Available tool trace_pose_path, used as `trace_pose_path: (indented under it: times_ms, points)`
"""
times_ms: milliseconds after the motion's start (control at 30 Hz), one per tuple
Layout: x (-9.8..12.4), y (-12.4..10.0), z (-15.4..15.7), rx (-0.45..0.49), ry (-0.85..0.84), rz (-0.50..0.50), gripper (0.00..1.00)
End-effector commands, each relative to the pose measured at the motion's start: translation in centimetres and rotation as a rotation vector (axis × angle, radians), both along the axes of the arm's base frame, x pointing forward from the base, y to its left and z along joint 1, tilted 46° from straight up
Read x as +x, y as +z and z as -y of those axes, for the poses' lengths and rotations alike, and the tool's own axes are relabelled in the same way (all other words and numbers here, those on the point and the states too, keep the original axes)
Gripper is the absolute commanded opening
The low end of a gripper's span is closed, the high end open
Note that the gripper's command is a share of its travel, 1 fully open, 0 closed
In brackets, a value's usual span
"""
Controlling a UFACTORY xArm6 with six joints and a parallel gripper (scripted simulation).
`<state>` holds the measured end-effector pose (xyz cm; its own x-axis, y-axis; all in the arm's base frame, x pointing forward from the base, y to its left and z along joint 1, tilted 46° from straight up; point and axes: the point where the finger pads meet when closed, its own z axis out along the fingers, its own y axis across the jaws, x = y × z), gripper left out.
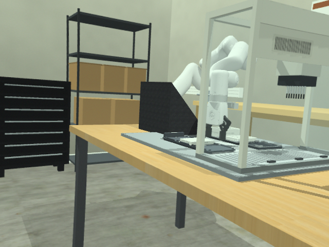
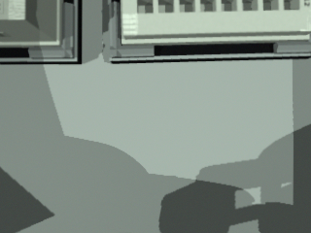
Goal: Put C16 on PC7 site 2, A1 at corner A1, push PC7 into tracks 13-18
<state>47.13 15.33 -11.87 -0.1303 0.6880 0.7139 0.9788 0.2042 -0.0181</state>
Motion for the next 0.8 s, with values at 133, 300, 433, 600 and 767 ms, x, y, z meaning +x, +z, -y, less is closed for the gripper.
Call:
trace_pose_path:
  times_ms: [133,300,433,600,767]
  points:
    - [0.17,0.07,0.06,0.000,-0.002,0.004,1.00]
    - [0.12,-0.16,-0.17,0.000,-0.002,0.003,1.00]
    - [0.08,-0.34,-0.36,0.000,-0.002,0.003,1.00]
    - [0.03,-0.58,-0.59,0.000,-0.002,0.003,1.00]
    - [-0.01,-0.72,-0.73,0.000,-0.002,0.003,1.00]
